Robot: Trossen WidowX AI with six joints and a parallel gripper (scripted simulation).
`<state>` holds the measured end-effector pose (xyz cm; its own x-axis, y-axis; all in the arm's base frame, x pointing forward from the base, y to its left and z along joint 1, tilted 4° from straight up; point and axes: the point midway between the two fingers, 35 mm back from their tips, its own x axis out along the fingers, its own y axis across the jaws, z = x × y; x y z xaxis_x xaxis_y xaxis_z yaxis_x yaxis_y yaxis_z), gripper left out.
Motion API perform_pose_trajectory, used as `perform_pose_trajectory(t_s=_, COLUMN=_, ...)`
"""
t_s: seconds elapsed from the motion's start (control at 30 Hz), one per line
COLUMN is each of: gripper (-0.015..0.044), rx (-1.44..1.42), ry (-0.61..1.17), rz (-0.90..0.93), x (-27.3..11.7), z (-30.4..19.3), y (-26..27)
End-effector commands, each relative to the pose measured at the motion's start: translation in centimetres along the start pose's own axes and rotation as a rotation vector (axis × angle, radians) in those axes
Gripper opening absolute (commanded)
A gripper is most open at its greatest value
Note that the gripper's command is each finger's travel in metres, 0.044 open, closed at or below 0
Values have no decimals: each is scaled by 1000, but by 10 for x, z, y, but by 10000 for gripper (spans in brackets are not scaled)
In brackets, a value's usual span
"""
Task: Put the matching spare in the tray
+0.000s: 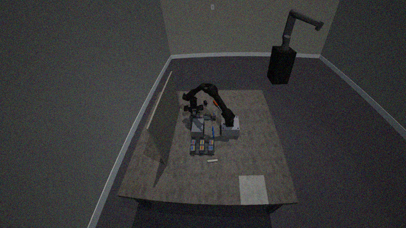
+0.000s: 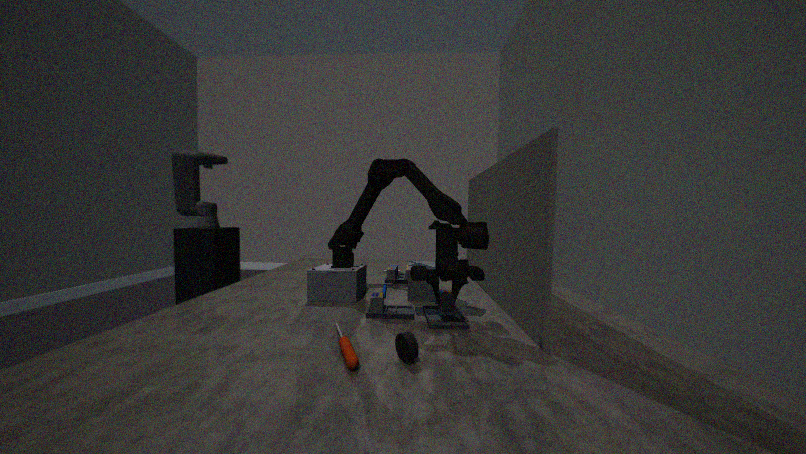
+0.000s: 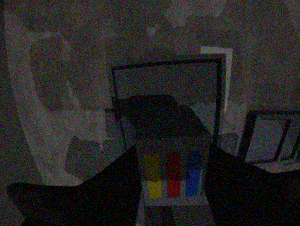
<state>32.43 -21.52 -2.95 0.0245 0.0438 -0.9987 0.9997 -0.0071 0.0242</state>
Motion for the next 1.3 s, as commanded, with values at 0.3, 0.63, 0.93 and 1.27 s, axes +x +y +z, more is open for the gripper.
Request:
perform_pose_trajectory(t_s=0.3, gripper=0, rx=6, ry=10, rz=-7, x=15, z=-4, y=-4)
perform_pose_trajectory(t_s=0.63, gripper=157, rx=0, ry=3, rz=-4, x=12, z=-2, y=-3)
perform_pose_trajectory(t_s=0.93, gripper=394, rx=0, ry=3, rz=-4, x=12, z=-2, y=-3)
perform_pose_trajectory(t_s=1.27, gripper=440, rx=6, ry=9, rz=-7, x=-91, z=-2, y=-3)
